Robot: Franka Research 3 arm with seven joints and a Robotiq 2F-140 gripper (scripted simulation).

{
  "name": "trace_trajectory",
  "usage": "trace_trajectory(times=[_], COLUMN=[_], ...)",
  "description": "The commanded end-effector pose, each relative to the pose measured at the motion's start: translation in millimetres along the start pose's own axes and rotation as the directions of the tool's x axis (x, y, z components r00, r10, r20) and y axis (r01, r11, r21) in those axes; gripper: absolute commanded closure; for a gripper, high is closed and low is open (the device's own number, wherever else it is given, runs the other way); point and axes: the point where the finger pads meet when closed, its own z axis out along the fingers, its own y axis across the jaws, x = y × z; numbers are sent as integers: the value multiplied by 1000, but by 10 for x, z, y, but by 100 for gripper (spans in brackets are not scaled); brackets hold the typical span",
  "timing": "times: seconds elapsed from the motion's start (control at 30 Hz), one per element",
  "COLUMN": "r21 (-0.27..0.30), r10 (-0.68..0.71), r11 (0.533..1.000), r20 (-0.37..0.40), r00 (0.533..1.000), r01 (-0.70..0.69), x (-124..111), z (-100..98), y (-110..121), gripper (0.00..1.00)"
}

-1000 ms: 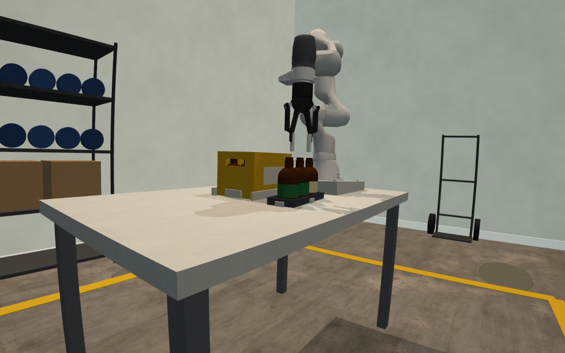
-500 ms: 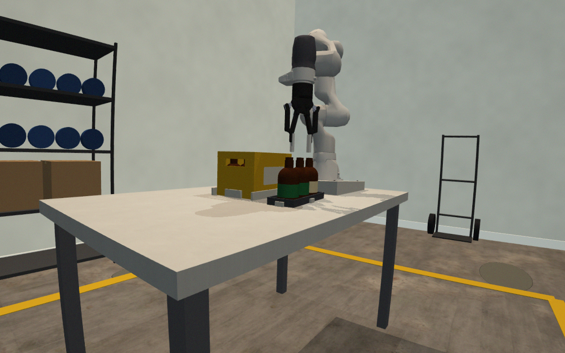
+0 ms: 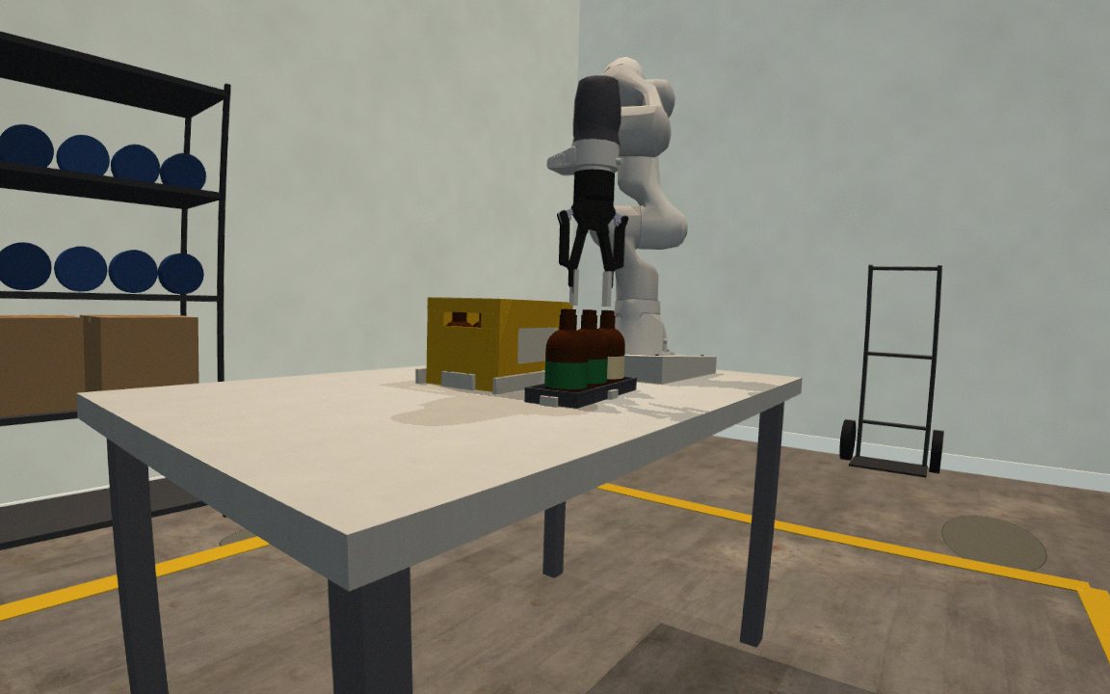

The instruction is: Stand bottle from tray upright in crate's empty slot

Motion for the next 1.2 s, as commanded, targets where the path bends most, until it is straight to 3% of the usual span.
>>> trace_trajectory(times=[0.0, 0.67, 1.17], r21=[0, 0, 0], r10=[0, 0, 0], r11=[1000, 1000, 1000], r20=[5, 5, 5], r00=[1000, 1000, 1000], r01=[0, 0, 0], x=[-5, -6, -7], z=[54, 254, 288], y=[-18, -18, -18], gripper=[62, 62, 62])
